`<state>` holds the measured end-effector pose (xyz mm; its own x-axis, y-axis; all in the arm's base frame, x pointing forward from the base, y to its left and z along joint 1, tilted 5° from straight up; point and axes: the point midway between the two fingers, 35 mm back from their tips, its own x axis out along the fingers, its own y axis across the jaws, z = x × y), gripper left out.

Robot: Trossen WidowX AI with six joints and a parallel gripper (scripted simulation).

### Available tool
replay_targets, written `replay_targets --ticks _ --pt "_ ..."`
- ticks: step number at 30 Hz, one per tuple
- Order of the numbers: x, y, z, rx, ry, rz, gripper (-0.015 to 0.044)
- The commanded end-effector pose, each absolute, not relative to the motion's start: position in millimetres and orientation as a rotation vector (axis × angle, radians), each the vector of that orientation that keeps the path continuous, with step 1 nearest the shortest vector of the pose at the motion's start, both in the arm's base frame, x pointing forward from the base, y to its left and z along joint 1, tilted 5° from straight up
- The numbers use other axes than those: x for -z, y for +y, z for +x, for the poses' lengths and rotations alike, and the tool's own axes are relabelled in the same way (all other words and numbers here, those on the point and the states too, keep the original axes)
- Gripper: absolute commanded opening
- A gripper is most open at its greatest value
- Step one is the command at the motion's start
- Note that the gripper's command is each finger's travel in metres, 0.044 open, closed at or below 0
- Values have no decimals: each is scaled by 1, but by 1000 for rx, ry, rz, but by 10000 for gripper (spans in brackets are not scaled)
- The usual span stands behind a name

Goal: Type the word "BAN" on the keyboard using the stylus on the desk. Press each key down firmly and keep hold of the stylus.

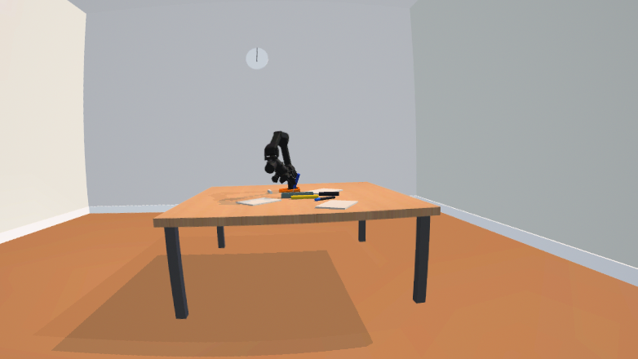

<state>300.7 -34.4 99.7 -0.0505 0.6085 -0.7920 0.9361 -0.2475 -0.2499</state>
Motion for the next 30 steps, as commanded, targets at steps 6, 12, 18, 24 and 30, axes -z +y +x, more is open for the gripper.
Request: replay_targets --ticks 6,12,18,24,30 --pt "-133 -13 324 632 1731 2007 0" --pt "-136 -11 326 590 1730 2016 0" --pt "-128 -12 326 591 1730 2015 0" --pt "-101 -15 327 591 1731 2014 0" --pt "-99 -14 327 591 1731 2014 52"
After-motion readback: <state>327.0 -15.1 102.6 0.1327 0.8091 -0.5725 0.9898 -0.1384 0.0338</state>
